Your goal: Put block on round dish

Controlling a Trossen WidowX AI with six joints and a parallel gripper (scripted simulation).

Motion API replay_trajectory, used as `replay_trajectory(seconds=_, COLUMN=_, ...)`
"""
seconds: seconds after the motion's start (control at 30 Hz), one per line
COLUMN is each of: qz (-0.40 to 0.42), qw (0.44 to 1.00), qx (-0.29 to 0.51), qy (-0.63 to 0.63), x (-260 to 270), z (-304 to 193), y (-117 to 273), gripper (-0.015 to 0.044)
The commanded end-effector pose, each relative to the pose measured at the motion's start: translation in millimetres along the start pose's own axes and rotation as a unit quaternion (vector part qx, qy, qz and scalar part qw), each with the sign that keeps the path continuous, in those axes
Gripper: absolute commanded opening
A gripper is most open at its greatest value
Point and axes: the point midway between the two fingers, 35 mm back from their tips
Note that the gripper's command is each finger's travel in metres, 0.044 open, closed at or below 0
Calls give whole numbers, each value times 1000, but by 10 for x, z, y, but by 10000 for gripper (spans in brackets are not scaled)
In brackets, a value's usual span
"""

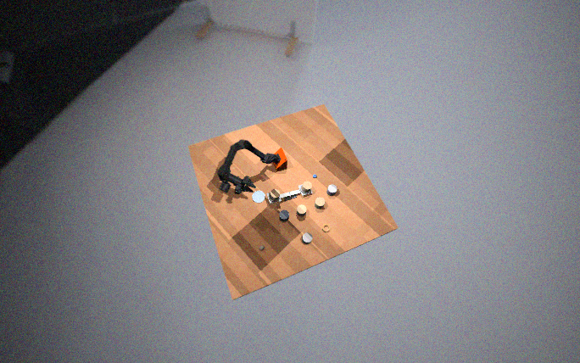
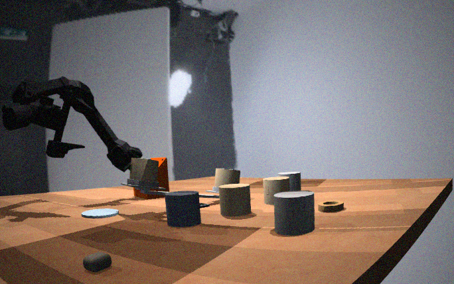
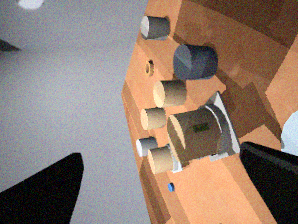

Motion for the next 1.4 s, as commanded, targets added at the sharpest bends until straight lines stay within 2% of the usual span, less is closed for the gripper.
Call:
replay_trajectory(seconds=0.0, qz=-20, qw=999, qx=41, qy=-12, x=-16, z=-103, y=-187, gripper=440)
replay_trajectory(seconds=0.37, qz=-101, qw=983, qx=150, qy=-16, x=21, z=-496, y=-673, gripper=440)
replay_trajectory(seconds=0.7, qz=-197, qw=957, qx=215, qy=6, x=35, z=-882, y=-1001, gripper=440)
replay_trajectory(seconds=1.03, qz=-297, qw=924, qx=235, qy=57, x=36, z=-1244, y=-1223, gripper=440)
replay_trajectory(seconds=1.37, qz=-382, qw=890, qx=211, qy=136, x=52, z=-1545, y=-1357, gripper=440)
Point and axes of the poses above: the point midway between the two fingers, 35 mm back from their tips, its own y axis back along the fingers, its own x axis across the jaws, z = x × y, and after that the axes turned 10 degrees about -y, right-handed
